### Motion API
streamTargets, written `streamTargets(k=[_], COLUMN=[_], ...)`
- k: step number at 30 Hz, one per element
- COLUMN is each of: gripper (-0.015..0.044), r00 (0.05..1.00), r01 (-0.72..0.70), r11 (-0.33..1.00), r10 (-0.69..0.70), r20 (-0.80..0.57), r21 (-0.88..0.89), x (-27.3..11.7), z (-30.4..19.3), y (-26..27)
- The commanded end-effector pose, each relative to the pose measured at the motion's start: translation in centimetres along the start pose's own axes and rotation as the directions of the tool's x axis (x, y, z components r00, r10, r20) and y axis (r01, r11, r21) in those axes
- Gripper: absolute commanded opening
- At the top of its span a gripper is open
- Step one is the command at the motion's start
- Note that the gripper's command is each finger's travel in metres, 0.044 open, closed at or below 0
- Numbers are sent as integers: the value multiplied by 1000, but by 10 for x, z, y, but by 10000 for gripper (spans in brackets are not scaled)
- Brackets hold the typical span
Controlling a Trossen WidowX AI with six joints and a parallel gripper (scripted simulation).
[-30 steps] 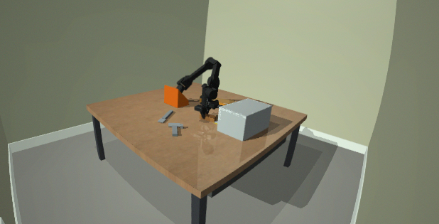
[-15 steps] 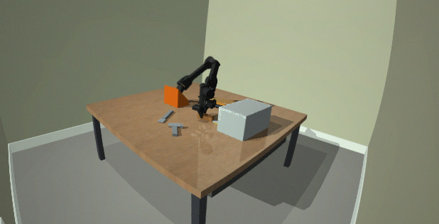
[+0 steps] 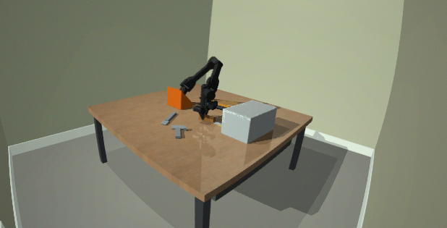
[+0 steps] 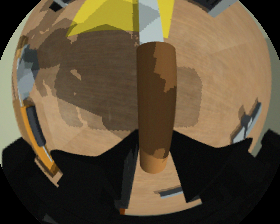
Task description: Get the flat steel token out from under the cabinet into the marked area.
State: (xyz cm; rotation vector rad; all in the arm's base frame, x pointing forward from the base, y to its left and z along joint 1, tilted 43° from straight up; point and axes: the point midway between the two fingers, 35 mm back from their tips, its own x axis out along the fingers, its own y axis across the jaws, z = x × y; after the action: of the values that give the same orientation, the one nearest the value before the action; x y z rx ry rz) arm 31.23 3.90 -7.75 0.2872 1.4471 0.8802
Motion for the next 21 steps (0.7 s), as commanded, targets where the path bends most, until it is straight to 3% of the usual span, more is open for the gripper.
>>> streamTargets(k=[1, 21], gripper=[0, 0], r00=[1000, 1000], r01=[-2, -2], r11=[1000, 1000], r10=[2, 2], r20=[-2, -3], r21=[1, 2], x=[1, 1], z=[-7, -34], y=[0, -1])
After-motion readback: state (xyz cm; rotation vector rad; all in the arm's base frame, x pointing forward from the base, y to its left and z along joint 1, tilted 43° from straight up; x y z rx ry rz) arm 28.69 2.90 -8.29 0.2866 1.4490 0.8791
